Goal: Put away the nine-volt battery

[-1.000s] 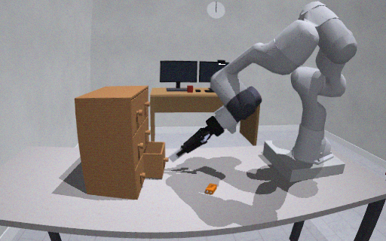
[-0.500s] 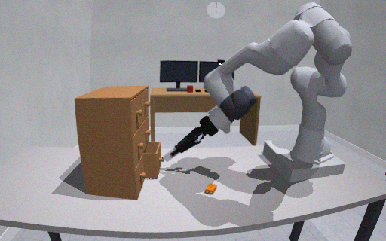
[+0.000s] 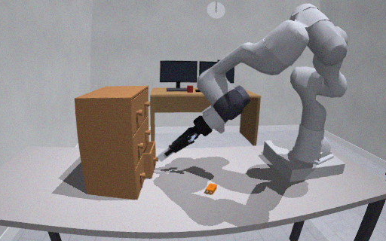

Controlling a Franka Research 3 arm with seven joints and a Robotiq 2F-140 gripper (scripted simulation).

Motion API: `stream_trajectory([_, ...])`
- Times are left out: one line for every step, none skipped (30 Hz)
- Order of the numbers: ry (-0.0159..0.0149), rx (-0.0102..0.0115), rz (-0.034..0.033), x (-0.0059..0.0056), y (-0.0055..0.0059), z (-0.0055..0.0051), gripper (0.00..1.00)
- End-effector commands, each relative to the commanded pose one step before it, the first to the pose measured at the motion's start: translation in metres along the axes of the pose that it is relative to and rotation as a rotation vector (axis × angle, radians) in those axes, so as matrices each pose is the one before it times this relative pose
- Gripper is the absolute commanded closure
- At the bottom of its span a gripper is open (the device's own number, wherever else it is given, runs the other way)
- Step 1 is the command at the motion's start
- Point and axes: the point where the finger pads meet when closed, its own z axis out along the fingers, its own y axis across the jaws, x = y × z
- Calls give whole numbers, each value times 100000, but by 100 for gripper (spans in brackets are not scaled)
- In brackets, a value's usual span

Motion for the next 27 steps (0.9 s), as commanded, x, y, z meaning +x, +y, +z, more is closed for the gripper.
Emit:
stream_trajectory([633,341,799,-135,-93,417,100])
stream_trajectory([0,0,0,-90,0,107,100])
stream_trajectory([0,0,0,-87,0,104,100])
stream_trajectory([0,0,0,-84,0,101,100])
stream_trajectory([0,0,0,-82,0,97,100])
stream_trajectory([0,0,0,0,0,0,100])
stream_trajectory([0,0,0,0,0,0,100])
stream_trajectory([0,0,0,-78,0,93,100])
stream_trajectory([0,0,0,-75,0,89,100])
stream_trajectory([0,0,0,-72,0,86,100])
stream_trajectory([0,0,0,-69,0,82,100])
stream_trajectory([0,0,0,-66,0,78,100])
stream_trajectory([0,0,0,-62,0,74,100])
stream_trajectory([0,0,0,-58,0,70,100])
stream_trajectory([0,0,0,-55,0,66,100])
stream_trajectory([0,0,0,-52,0,62,100])
stream_trajectory([0,0,0,-49,0,58,100])
stream_trajectory([0,0,0,-45,0,54,100])
stream_trajectory([0,0,0,-41,0,50,100])
stream_trajectory([0,0,0,-38,0,46,100])
stream_trajectory([0,0,0,-35,0,42,100])
stream_trajectory([0,0,0,-32,0,38,100])
stream_trajectory([0,0,0,0,0,0,100])
stream_trajectory([0,0,0,0,0,0,100])
stream_trajectory([0,0,0,-29,0,34,100])
stream_trajectory([0,0,0,-26,0,31,100])
stream_trajectory([0,0,0,-23,0,27,100])
